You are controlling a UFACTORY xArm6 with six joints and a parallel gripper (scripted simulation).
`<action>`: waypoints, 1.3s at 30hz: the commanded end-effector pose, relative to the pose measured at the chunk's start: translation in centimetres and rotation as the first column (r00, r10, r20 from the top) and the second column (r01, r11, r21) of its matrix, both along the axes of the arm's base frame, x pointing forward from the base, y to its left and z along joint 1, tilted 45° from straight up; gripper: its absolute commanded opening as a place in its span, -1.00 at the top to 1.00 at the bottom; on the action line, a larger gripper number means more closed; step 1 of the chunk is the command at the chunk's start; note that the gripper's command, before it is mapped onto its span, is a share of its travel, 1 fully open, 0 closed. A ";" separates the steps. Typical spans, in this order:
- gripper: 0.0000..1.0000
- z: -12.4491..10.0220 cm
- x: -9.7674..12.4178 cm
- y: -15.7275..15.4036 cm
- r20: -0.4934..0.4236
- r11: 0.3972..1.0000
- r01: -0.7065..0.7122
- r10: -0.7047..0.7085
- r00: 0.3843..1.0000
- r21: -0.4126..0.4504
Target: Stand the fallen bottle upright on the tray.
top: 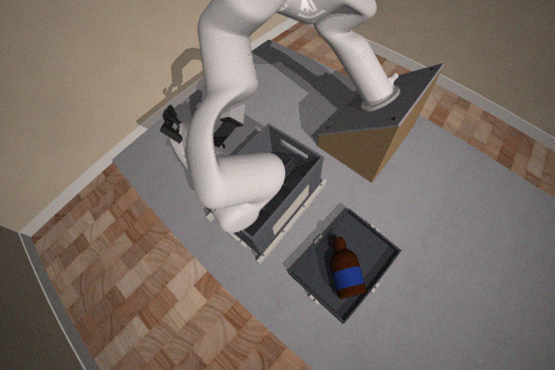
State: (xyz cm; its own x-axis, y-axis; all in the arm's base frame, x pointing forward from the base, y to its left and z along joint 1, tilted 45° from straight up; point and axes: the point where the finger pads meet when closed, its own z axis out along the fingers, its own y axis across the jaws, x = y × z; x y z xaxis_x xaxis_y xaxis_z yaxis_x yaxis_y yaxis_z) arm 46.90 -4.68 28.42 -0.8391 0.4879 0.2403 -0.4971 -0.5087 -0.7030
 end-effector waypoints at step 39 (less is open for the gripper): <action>-1.00 -3.0 1.3 0.3 0.066 0.945 -0.096 0.079 0.995 0.314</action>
State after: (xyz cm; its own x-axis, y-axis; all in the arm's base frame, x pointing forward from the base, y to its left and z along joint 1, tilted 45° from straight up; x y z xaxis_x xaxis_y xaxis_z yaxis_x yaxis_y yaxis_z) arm 47.67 -4.77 26.52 -0.8692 0.3905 0.3033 -0.4532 -0.3840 -0.8045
